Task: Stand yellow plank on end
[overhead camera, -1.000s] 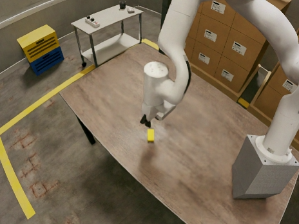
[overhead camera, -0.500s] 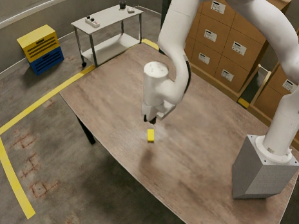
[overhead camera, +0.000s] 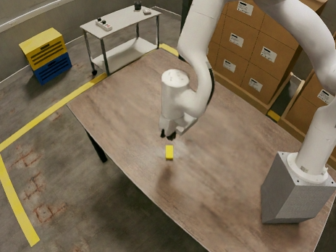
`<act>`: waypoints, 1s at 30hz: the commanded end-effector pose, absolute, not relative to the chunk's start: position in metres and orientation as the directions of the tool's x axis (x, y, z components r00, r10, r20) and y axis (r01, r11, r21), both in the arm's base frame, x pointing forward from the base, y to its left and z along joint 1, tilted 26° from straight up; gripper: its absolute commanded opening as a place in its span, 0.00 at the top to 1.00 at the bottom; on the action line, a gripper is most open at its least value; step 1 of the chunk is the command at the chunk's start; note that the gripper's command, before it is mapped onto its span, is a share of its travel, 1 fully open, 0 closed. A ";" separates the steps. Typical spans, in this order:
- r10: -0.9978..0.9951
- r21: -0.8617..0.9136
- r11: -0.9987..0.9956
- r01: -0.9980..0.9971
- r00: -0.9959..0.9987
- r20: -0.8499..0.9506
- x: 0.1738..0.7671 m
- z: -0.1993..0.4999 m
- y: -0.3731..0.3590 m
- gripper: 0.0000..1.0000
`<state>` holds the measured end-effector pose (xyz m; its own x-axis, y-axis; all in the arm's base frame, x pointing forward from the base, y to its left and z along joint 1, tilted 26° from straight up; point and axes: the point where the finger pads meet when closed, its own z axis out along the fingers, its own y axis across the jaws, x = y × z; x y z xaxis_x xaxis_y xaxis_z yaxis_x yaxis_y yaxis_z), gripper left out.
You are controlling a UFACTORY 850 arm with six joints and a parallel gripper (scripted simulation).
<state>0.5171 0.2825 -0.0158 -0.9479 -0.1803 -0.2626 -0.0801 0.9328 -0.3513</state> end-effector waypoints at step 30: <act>-0.827 -0.631 0.156 -0.760 -0.450 0.338 0.480 -0.033 0.307 0.00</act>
<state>0.4866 0.2965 -0.0347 -0.5627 -0.8060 0.1838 -0.6878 0.3331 -0.6449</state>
